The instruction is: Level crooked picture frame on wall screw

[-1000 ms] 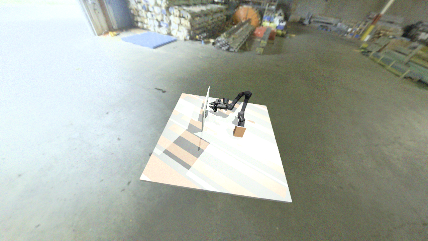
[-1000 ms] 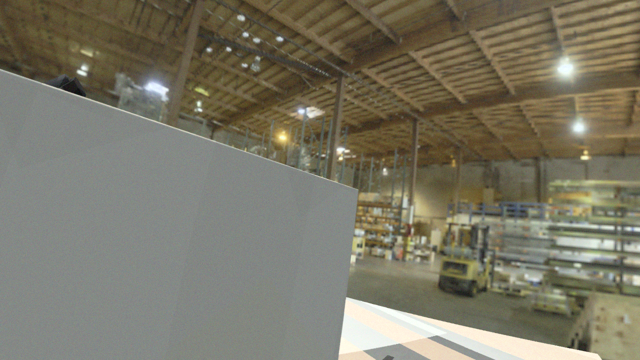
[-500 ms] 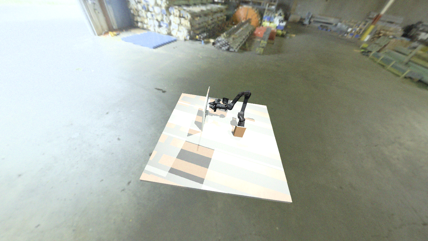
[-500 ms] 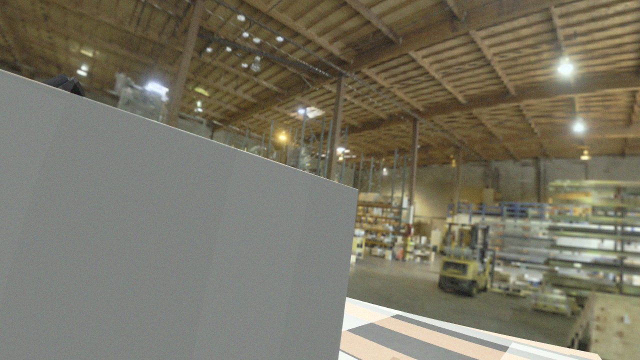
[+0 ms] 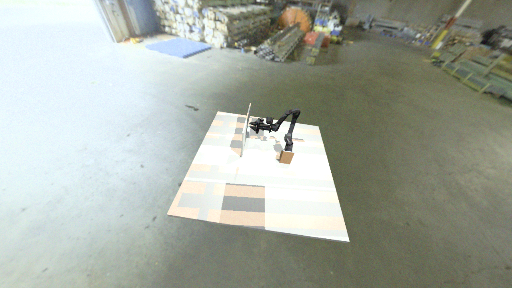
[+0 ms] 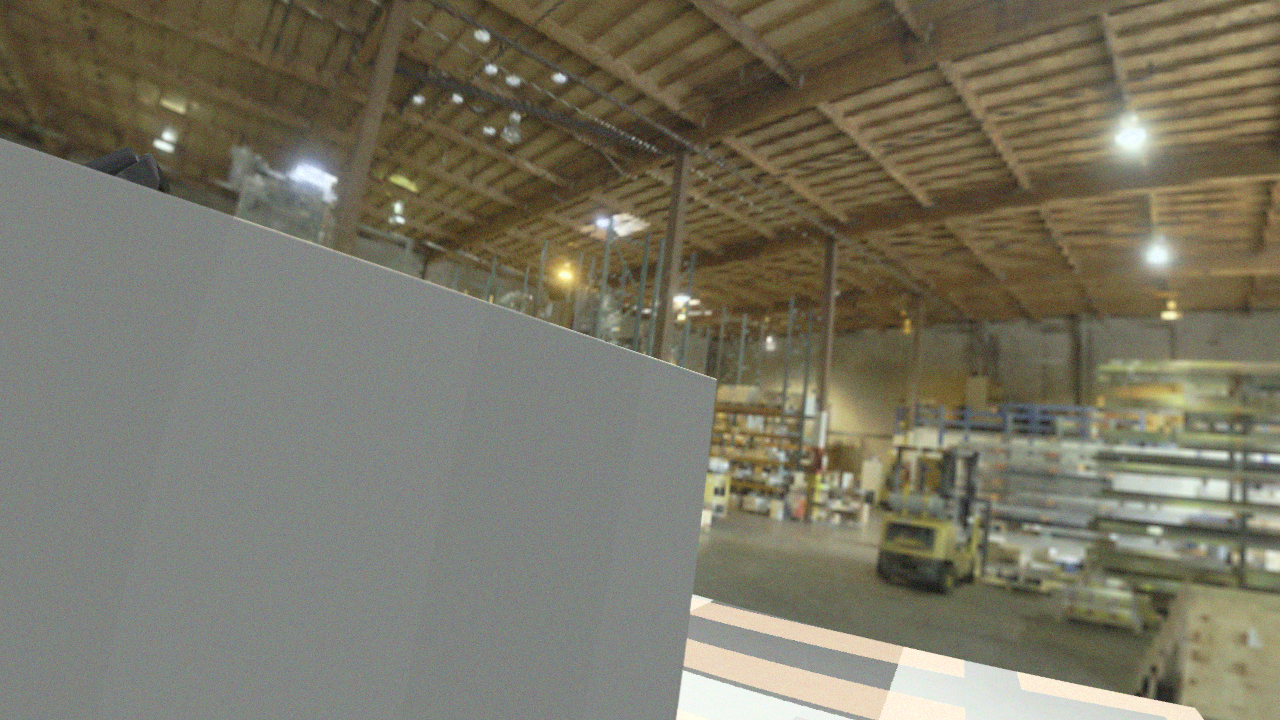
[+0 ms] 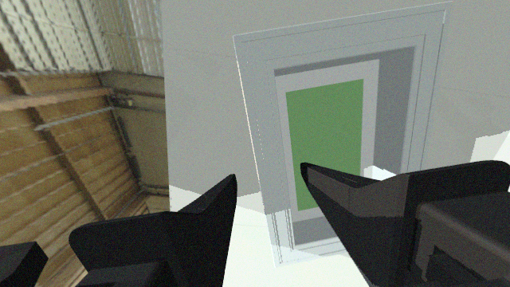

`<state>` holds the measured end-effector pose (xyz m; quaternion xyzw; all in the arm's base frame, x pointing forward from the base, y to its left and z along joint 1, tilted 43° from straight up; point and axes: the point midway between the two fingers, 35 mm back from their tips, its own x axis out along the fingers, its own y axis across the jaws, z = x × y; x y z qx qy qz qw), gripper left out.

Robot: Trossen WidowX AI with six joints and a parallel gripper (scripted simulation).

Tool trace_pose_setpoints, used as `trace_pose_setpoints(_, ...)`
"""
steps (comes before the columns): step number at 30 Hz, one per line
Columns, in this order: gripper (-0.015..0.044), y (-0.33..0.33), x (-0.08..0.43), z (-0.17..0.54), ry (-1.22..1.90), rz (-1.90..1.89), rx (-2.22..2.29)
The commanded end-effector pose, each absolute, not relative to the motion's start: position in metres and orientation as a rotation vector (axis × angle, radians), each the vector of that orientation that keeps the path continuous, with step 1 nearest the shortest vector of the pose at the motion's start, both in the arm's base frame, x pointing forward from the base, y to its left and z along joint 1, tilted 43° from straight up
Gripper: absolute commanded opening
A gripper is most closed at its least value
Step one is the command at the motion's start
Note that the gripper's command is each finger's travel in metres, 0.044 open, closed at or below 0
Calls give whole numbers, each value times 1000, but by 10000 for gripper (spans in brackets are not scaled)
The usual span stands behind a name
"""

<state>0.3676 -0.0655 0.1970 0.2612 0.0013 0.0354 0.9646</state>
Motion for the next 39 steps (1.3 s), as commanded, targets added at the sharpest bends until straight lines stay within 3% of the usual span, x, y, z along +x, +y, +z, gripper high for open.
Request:
trace_pose_setpoints(1,260,-66,368,198,-2,67,525)
trace_pose_setpoints(12,260,-67,368,198,-2,68,525)
trace_pose_setpoints(18,103,-67,368,198,-2,68,525)
trace_pose_setpoints(25,56,-67,368,198,-2,68,525)
trace_pose_setpoints(27,3,-67,368,198,-2,68,525)
trace_pose_setpoints(39,0,-66,368,199,-2,68,525)
